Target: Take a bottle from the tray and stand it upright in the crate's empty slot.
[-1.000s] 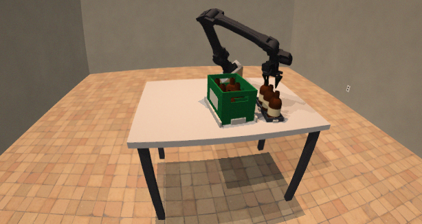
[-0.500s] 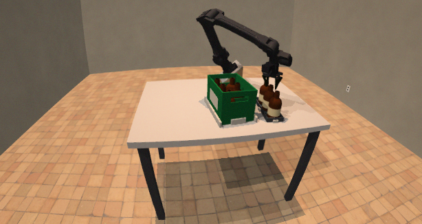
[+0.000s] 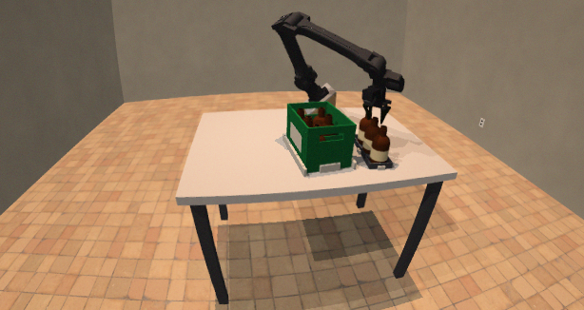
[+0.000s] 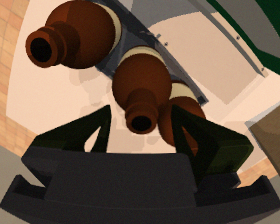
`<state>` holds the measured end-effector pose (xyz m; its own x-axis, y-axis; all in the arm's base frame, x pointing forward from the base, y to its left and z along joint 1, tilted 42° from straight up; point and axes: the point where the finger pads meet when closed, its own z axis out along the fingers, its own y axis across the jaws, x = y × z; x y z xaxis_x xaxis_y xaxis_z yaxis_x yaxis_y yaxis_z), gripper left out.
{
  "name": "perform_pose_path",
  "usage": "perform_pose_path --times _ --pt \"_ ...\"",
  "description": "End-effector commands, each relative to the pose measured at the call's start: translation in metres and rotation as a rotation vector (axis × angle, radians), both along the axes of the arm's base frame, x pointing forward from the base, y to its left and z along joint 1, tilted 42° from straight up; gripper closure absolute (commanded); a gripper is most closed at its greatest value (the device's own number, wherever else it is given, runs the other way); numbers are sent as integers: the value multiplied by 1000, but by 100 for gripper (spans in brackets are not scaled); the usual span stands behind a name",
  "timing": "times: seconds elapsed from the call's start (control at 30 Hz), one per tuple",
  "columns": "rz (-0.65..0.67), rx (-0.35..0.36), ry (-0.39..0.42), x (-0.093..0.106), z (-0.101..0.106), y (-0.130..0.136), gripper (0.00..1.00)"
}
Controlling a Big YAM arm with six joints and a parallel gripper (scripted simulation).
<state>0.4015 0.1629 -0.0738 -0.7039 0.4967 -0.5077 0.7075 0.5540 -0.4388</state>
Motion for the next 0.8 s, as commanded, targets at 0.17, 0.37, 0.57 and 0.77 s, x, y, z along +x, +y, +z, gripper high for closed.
perform_pose_path --times 0.17,0.37,0.57,0.77 --pt "-7 -11 19 -1 -10 -10 39" --pt "-7 -11 19 -1 -10 -10 39" --pt "-7 -11 19 -1 -10 -10 39" --pt "-7 -11 19 -1 -10 -10 100"
